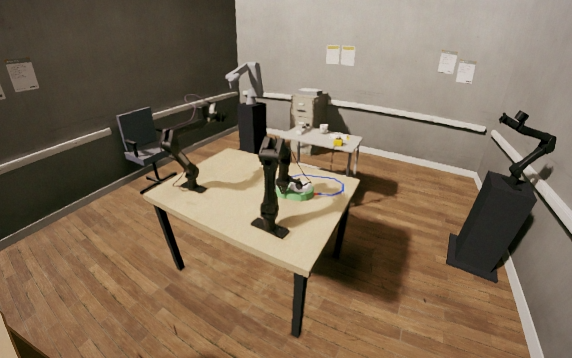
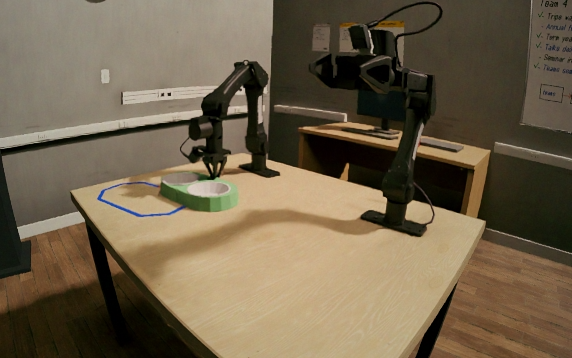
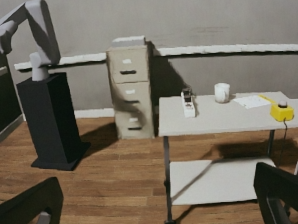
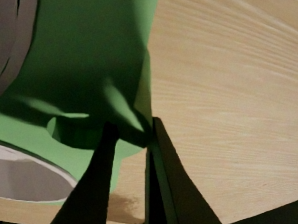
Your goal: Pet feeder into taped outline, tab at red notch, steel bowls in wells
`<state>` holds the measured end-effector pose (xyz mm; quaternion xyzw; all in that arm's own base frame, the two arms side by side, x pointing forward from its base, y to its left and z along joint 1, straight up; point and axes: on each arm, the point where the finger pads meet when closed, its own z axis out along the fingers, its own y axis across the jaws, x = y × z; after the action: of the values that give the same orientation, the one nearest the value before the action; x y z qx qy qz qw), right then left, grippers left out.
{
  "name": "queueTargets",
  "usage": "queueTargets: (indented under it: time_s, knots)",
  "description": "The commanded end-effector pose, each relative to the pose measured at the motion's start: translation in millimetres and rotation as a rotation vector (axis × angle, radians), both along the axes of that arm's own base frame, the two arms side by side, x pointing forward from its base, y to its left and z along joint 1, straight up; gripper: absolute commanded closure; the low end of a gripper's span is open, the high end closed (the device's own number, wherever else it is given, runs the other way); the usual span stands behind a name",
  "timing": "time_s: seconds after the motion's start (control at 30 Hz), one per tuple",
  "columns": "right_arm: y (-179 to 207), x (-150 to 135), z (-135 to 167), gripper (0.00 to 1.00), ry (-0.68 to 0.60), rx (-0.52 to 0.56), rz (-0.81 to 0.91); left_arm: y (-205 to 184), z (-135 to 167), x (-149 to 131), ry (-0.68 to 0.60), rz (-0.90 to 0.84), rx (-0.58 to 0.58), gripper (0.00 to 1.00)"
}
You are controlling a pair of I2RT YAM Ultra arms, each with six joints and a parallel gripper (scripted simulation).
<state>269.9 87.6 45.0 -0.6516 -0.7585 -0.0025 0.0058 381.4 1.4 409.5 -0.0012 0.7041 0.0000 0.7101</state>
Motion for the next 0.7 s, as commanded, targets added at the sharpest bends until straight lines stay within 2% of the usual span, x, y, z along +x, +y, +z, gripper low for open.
queueTargets:
  time_s: [0.0,0.27,0.67]
  knots:
    - [-5.0,17.7,2.8,0.84,-0.04,-0.013,-0.009,-2.5,19.8,-2.6,-0.045,-0.011,0.002,0.0]
    - [-26.3,44.3,2.3,0.84,-0.036,-0.015,0.039,-2.5,19.8,-2.6,-0.045,-0.011,0.002,0.0]
    - [-48.6,68.6,1.7,0.84,-0.02,-0.018,0.068,-2.5,19.8,-2.6,-0.045,-0.011,0.002,0.0]
